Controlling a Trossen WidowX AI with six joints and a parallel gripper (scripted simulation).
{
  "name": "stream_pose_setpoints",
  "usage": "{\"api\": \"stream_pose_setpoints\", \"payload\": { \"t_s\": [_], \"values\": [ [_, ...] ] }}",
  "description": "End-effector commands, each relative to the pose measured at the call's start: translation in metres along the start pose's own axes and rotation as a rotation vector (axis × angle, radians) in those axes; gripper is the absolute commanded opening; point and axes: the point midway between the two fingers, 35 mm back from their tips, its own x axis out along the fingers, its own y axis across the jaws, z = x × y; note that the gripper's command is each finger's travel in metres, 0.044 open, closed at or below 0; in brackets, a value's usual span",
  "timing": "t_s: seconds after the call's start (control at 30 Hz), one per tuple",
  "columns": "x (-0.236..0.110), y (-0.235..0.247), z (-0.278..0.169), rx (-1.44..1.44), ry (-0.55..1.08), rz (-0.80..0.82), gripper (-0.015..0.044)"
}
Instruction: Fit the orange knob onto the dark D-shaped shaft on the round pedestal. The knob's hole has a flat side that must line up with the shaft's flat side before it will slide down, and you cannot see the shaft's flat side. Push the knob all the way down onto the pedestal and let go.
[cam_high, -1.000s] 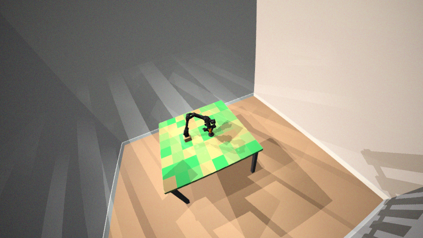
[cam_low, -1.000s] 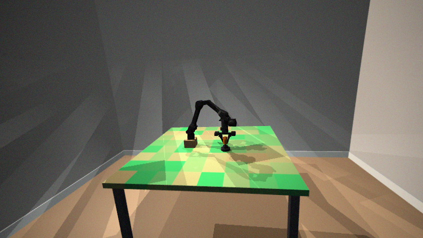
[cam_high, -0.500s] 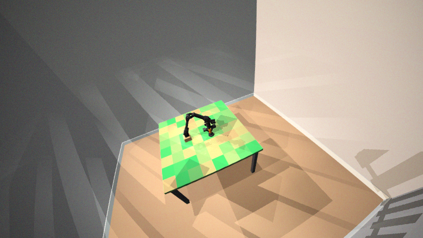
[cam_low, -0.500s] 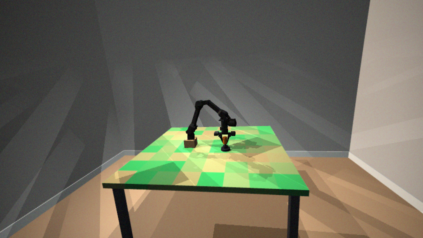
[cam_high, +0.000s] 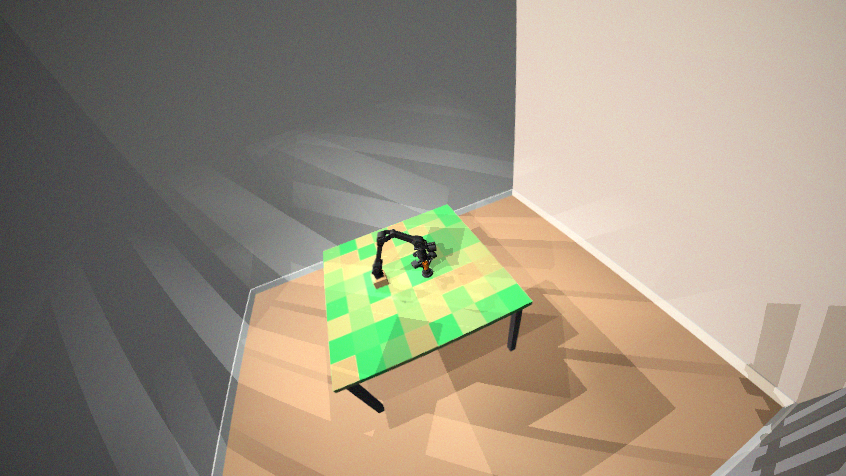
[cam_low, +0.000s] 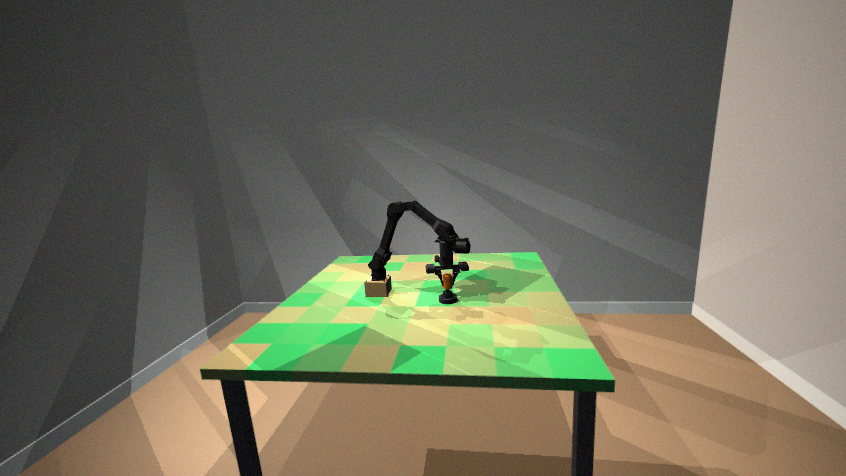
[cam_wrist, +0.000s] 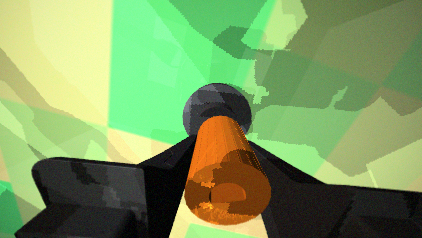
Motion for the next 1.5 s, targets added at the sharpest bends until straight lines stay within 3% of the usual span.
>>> {"api": "stream_pose_setpoints", "payload": {
  "t_s": [0.0, 1.0, 1.23, 1.47],
  "values": [
    [0.0001, 0.0001, 0.0004, -0.008, 0.0, -0.003, 0.0],
    [-0.0022, 0.0005, 0.0006, -0.008, 0.0, -0.003, 0.0],
    [-0.0006, 0.0003, 0.0006, -0.207, 0.0, -0.003, 0.0],
    [0.0021, 0.0012, 0.001, -0.217, 0.0, -0.003, 0.0]
  ]
}}
